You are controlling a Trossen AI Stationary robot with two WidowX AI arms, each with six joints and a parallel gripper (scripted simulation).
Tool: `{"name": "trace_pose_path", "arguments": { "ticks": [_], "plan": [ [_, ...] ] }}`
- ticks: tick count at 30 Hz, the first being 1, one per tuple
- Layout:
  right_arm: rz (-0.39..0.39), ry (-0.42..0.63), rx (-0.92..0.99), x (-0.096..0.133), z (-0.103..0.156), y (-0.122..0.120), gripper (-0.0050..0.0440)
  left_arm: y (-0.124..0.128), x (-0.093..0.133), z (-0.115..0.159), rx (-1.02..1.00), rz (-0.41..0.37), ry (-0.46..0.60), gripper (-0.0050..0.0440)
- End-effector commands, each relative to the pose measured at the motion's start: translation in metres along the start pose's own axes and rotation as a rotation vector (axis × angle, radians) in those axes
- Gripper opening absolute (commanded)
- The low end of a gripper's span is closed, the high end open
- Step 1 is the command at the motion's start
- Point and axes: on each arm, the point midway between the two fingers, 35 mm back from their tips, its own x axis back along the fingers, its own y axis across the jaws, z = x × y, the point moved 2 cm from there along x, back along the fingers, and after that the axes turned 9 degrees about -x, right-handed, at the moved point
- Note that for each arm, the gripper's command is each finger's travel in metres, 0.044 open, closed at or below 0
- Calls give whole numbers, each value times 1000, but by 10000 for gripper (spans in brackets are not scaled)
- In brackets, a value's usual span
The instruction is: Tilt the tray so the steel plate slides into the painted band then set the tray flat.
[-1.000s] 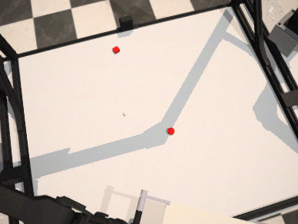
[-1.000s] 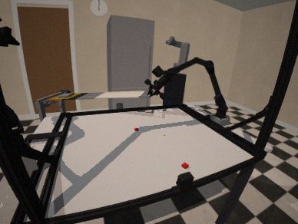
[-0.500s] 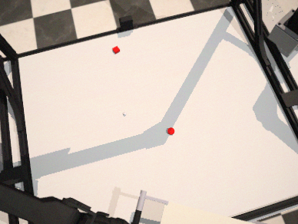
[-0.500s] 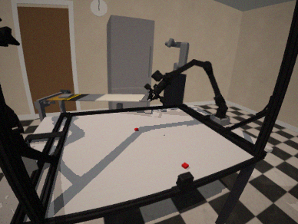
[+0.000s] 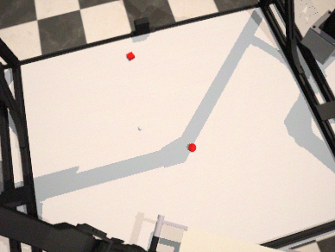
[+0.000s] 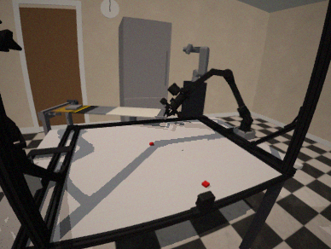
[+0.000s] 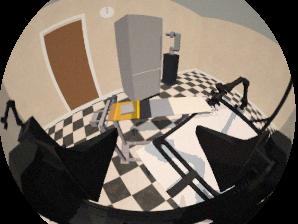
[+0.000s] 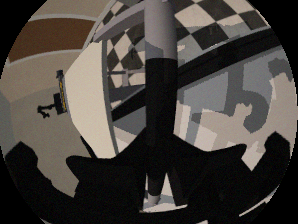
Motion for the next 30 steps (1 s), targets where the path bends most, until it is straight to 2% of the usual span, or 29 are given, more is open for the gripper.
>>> {"name": "trace_pose_path", "arguments": {
  "ticks": [1, 8, 9, 30],
  "plan": [
    [15, -4, 0, -9, -3, -10, 0, 0, 0, 0, -1, 1, -2, 440],
    [20, -5, 0, -23, -4, -20, 0, 0, 0, 0, -1, 1, -2, 440],
    [20, -5, 0, -23, -4, -20, 330, 0, 0, 0, -1, 1, -2, 440],
    [20, -5, 0, -23, -4, -20, 330, 0, 0, 0, -1, 1, -2, 440]
  ]
}}
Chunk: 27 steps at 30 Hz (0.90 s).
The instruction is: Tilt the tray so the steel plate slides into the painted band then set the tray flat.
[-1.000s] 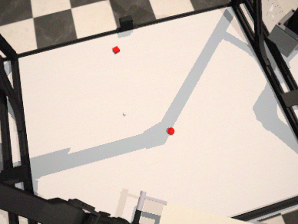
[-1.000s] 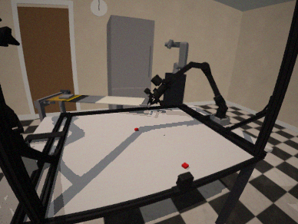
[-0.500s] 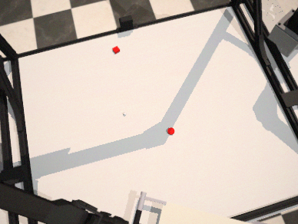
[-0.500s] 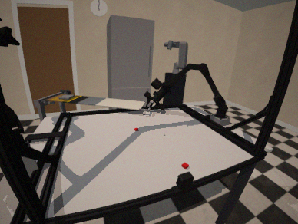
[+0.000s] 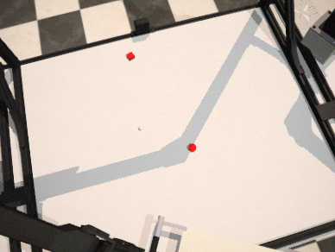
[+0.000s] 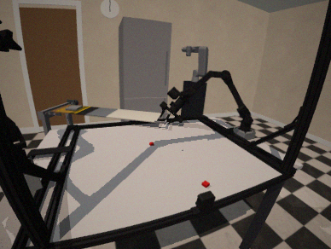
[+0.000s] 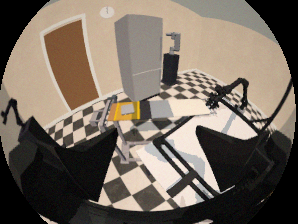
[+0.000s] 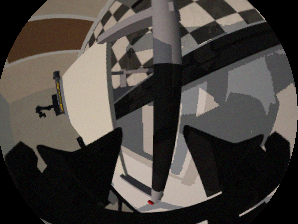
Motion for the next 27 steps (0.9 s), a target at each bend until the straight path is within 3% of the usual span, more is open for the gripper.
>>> {"name": "trace_pose_path", "arguments": {
  "ticks": [1, 10, 27],
  "plan": [
    [14, -3, 2, 8, -1, -4, 440, 0, 0, 0, -1, 2, -2, 440],
    [14, -3, 2, 98, 0, -3, 440, 0, 0, 0, -1, 2, -2, 440],
    [14, -3, 2, 98, 0, -3, 440, 0, 0, 0, -1, 2, -2, 440]
  ]
}}
